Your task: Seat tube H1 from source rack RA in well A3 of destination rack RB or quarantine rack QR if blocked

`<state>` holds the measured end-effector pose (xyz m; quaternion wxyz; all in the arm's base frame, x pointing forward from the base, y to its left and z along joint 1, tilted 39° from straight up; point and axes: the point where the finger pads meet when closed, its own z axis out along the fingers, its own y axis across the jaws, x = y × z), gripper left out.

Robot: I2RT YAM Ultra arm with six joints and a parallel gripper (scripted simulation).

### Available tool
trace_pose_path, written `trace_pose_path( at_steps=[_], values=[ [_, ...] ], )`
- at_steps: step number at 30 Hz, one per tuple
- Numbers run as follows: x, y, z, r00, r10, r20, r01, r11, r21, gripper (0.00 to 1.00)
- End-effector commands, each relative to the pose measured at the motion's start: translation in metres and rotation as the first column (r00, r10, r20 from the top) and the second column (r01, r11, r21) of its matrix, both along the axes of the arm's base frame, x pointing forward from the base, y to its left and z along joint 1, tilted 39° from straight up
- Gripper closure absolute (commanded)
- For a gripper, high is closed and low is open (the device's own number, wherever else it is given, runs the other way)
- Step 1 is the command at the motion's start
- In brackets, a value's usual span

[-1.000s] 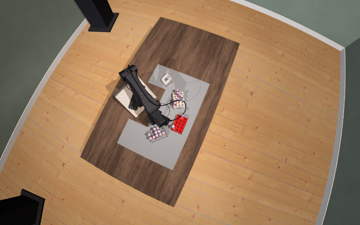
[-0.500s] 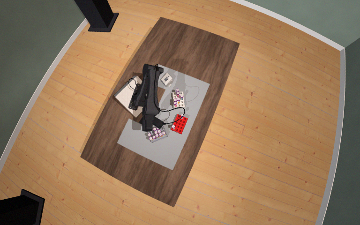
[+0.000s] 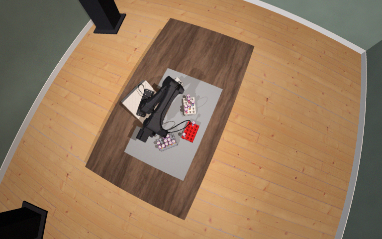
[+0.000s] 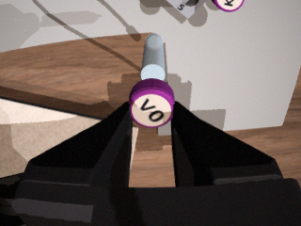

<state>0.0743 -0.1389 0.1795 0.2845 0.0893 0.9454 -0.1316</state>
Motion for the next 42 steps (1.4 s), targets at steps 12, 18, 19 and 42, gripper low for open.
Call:
trace_pose_path(
  at_steps=[12, 18, 19, 42],
  values=[
    [0.014, -0.011, 0.018, 0.996, 0.085, 0.030, -0.084, 0.996, -0.044, 1.00],
    [0.017, -0.018, 0.023, 0.996, 0.082, 0.019, -0.081, 0.996, -0.042, 1.00],
    [0.018, -0.020, 0.024, 0.996, 0.082, 0.019, -0.081, 0.996, -0.042, 1.00],
    [0.026, -0.026, 0.030, 0.996, 0.080, 0.028, -0.079, 0.996, -0.032, 1.00]
  ],
)
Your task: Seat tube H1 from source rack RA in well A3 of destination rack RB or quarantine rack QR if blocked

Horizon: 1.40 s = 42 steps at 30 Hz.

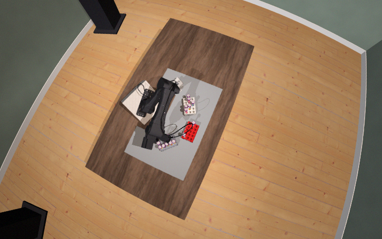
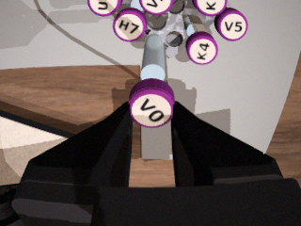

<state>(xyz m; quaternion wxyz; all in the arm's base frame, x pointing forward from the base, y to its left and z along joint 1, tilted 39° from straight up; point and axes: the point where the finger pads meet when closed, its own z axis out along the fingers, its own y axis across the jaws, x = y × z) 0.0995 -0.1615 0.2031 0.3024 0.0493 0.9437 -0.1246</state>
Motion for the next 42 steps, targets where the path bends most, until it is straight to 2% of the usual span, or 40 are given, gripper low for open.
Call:
trace_pose_path(
  at_steps=[1, 19, 20, 33, 37, 40, 42],
  values=[
    [0.001, -0.004, 0.006, 1.000, -0.005, 0.004, 0.005, 1.000, -0.017, 1.00],
    [0.001, -0.004, 0.006, 1.000, -0.005, 0.004, 0.005, 1.000, -0.017, 1.00],
    [0.003, -0.010, 0.012, 1.000, -0.001, 0.005, 0.001, 1.000, -0.030, 1.00],
    [0.006, -0.011, 0.017, 1.000, -0.006, 0.006, 0.007, 0.999, -0.049, 1.00],
    [0.006, -0.003, 0.004, 1.000, -0.005, 0.007, 0.005, 1.000, -0.023, 1.00],
    [0.008, -0.005, 0.012, 1.000, 0.000, 0.008, 0.001, 0.999, -0.051, 1.00],
    [0.008, -0.003, 0.005, 1.000, -0.001, 0.008, 0.002, 1.000, -0.030, 1.00]
  ],
)
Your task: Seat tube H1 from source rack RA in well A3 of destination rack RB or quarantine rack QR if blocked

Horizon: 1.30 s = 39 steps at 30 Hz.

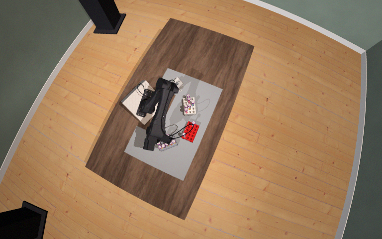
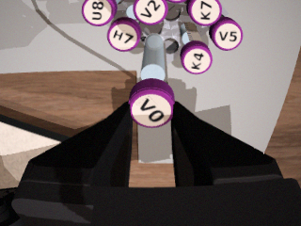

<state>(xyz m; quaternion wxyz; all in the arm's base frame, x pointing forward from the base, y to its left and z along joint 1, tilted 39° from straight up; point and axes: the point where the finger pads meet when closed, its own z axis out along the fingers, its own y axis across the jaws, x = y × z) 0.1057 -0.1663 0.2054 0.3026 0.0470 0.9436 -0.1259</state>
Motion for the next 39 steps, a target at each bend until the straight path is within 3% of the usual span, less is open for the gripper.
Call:
trace_pose_path(
  at_steps=[1, 4, 10, 13, 21, 26, 29, 32, 37, 39],
  values=[
    [0.001, 0.002, 0.000, 1.000, -0.009, 0.007, 0.009, 1.000, -0.019, 1.00],
    [0.002, -0.001, 0.008, 1.000, -0.004, 0.008, 0.005, 0.999, -0.048, 1.00],
    [0.001, 0.001, -0.002, 1.000, -0.015, 0.006, 0.015, 1.000, -0.020, 1.00],
    [0.004, 0.000, 0.004, 1.000, -0.004, 0.010, 0.004, 0.999, -0.042, 1.00],
    [0.005, 0.001, -0.005, 1.000, -0.005, 0.006, 0.005, 1.000, -0.020, 1.00],
    [0.006, -0.002, 0.003, 1.000, -0.005, 0.012, 0.006, 0.999, -0.045, 1.00],
    [0.006, 0.001, -0.007, 1.000, -0.005, 0.005, 0.005, 1.000, -0.020, 1.00],
    [0.007, -0.003, 0.001, 1.000, -0.005, 0.008, 0.005, 0.999, -0.047, 1.00],
    [0.007, -0.001, -0.009, 1.000, -0.008, 0.005, 0.009, 1.000, -0.020, 1.00],
    [0.008, -0.004, 0.001, 1.000, -0.005, 0.010, 0.005, 0.999, -0.050, 1.00]
  ],
)
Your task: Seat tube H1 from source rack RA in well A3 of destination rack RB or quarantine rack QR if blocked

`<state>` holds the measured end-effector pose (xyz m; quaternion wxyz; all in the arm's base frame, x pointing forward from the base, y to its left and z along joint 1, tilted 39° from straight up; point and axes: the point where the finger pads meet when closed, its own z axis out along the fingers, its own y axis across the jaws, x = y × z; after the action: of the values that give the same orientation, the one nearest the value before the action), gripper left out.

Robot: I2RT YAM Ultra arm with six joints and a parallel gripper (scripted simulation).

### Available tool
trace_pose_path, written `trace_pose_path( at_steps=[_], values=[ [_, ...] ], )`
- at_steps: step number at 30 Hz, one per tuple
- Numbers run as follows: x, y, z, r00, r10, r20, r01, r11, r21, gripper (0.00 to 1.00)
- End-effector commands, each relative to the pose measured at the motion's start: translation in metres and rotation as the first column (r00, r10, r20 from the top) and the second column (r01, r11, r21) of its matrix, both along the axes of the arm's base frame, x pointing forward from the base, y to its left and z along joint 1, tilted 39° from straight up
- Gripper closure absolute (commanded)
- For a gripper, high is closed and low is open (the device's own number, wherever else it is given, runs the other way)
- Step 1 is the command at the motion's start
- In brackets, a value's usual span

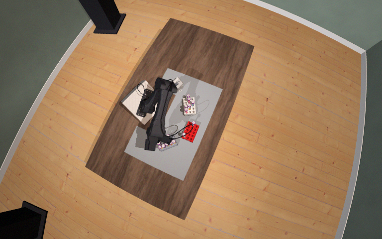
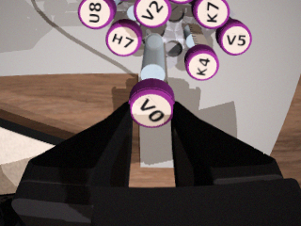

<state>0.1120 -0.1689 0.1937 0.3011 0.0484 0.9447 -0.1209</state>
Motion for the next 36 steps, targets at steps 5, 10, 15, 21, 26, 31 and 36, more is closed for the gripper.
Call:
trace_pose_path(
  at_steps=[5, 10, 15, 21, 26, 31, 36],
  values=[
    [0.001, 0.001, 0.003, 1.000, -0.011, 0.009, 0.012, 0.999, -0.036, 1.00],
    [0.004, -0.001, 0.008, 1.000, -0.004, 0.014, 0.005, 0.999, -0.051, 1.00],
    [0.004, -0.002, 0.006, 1.000, -0.005, 0.011, 0.006, 0.999, -0.052, 1.00],
    [0.004, -0.004, 0.009, 1.000, -0.014, 0.014, 0.014, 0.998, -0.062, 1.00],
    [0.006, 0.000, -0.002, 1.000, -0.007, 0.009, 0.007, 0.999, -0.032, 1.00],
    [0.006, -0.001, -0.004, 1.000, -0.007, 0.010, 0.008, 0.999, -0.033, 1.00],
    [0.008, -0.002, -0.001, 1.000, -0.005, 0.012, 0.005, 0.999, -0.043, 1.00]
  ],
)
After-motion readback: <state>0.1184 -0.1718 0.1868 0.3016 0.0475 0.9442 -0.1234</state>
